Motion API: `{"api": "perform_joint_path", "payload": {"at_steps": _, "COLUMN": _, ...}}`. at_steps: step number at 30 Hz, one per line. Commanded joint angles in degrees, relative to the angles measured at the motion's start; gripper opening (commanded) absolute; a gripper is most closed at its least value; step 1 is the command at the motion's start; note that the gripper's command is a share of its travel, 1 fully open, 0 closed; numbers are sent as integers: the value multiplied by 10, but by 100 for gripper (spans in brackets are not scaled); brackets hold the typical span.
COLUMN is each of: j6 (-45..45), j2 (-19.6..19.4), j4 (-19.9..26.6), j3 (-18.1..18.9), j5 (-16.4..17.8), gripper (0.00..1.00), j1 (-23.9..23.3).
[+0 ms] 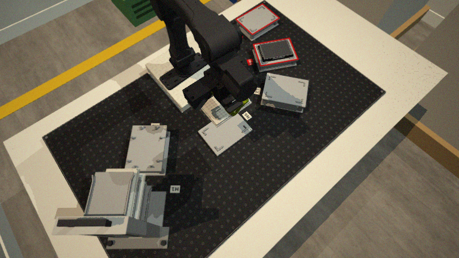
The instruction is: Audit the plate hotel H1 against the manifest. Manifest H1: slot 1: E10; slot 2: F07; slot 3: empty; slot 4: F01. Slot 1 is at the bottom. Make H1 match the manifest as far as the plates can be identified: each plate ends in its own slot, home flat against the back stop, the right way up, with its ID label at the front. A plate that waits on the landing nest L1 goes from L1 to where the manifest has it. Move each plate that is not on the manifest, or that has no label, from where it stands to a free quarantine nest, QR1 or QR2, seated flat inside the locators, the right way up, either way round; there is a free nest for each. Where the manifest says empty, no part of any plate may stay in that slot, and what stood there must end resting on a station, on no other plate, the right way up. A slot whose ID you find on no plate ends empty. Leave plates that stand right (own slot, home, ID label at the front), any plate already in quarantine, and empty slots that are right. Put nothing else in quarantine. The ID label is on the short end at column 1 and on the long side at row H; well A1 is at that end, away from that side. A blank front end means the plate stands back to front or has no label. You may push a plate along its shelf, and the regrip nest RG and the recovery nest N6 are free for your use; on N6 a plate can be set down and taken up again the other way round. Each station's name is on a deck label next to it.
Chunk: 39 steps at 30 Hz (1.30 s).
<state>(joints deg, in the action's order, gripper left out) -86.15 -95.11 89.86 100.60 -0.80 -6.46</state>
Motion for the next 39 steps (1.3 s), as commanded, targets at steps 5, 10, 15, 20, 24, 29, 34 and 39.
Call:
{"api": "perform_joint_path", "payload": {"at_steps": 5, "j6": 0, "j2": 2, "j4": 1, "j3": 4, "j5": 0, "gripper": 86, "j1": 0}}
{"api": "perform_joint_path", "payload": {"at_steps": 10, "j6": 0, "j2": 2, "j4": 1, "j3": 4, "j5": 0, "gripper": 86, "j1": 0}}
{"api": "perform_joint_path", "payload": {"at_steps": 15, "j6": 0, "j2": 2, "j4": 1, "j3": 4, "j5": 0, "gripper": 86, "j1": 0}}
{"api": "perform_joint_path", "payload": {"at_steps": 20, "j6": 0, "j2": 2, "j4": 1, "j3": 4, "j5": 0, "gripper": 86, "j1": 0}}
{"api": "perform_joint_path", "payload": {"at_steps": 24, "j6": 0, "j2": 2, "j4": 1, "j3": 4, "j5": 0, "gripper": 86, "j1": 0}}
{"api": "perform_joint_path", "payload": {"at_steps": 29, "j6": 0, "j2": 2, "j4": 1, "j3": 4, "j5": 0, "gripper": 86, "j1": 0}}
{"api": "perform_joint_path", "payload": {"at_steps": 34, "j6": 9, "j2": 3, "j4": 1, "j3": 4, "j5": 1, "gripper": 86, "j1": -4}}
{"api": "perform_joint_path", "payload": {"at_steps": 39, "j6": 15, "j2": 3, "j4": 1, "j3": 4, "j5": 2, "gripper": 86, "j1": -8}}
